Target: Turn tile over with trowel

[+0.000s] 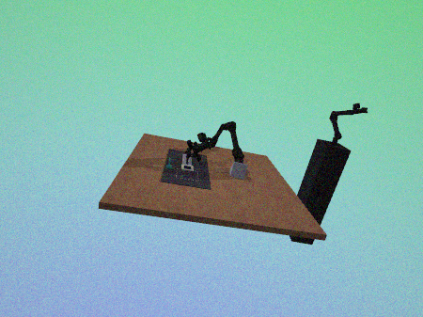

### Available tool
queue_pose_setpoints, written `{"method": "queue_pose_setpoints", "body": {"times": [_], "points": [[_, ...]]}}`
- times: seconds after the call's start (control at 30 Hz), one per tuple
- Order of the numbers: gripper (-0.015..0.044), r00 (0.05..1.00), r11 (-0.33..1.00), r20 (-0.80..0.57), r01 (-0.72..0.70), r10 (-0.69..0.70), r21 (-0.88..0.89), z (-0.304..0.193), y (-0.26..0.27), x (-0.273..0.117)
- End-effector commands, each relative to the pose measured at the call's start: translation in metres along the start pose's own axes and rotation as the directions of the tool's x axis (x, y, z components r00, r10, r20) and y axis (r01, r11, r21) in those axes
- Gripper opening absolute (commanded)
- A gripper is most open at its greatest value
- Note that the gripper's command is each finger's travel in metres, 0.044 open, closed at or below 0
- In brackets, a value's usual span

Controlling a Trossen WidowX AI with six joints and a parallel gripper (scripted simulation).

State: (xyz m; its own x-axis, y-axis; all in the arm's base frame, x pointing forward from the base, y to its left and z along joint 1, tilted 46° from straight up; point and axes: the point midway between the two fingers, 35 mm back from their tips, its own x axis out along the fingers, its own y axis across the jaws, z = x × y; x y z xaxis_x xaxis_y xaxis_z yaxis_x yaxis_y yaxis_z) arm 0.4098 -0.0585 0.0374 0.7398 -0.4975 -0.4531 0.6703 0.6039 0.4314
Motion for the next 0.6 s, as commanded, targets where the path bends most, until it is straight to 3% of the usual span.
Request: {"method": "queue_pose_setpoints", "body": {"times": [0.0, 0.57], "points": [[0.0000, 1.000, 1.000, -0.005, -0.003, 0.003, -0.004, -0.009, 0.001, -0.001], [0.0000, 1.000, 1.000, -0.005, -0.004, 0.004, -0.003, -0.035, 0.003, -0.004]]}}
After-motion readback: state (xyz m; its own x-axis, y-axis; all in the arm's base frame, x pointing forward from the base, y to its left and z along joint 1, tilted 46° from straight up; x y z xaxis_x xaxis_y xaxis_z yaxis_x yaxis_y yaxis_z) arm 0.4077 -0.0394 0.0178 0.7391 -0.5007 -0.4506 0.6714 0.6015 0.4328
